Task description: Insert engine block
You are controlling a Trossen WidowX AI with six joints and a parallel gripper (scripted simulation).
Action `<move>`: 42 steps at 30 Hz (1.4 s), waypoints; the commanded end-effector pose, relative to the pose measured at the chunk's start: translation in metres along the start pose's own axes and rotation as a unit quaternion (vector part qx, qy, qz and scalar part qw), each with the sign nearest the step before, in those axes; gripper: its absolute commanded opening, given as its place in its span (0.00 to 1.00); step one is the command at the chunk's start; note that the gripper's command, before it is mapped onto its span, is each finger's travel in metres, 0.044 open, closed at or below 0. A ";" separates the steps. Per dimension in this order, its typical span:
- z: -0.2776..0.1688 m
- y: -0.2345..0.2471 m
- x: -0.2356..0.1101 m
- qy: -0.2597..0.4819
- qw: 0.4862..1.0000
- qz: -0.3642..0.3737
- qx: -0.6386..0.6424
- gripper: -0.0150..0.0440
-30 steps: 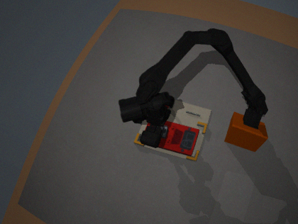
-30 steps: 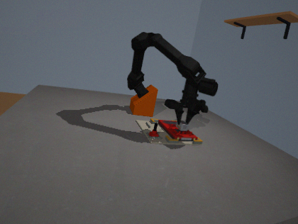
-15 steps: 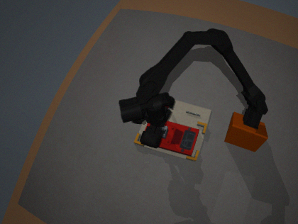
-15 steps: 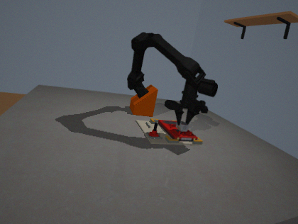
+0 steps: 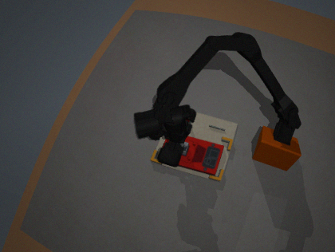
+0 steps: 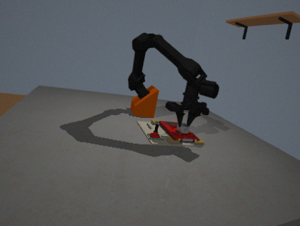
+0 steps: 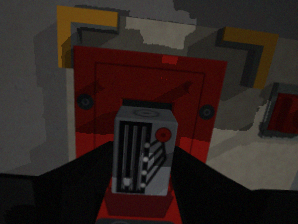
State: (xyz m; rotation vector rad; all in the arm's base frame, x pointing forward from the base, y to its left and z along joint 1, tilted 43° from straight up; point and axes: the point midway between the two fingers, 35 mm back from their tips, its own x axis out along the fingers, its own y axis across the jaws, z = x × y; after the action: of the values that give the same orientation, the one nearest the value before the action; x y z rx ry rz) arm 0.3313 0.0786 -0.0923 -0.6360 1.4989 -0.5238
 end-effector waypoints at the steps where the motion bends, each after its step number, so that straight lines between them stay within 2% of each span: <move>1: 0.000 0.000 0.001 -0.002 1.000 -0.002 -0.002 0.52; 42: 0.000 0.000 0.010 -0.002 1.000 -0.002 -0.002 0.52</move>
State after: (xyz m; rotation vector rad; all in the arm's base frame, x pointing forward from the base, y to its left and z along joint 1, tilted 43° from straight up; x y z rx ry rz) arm 0.3315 0.0726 -0.0987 -0.6364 1.4988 -0.5239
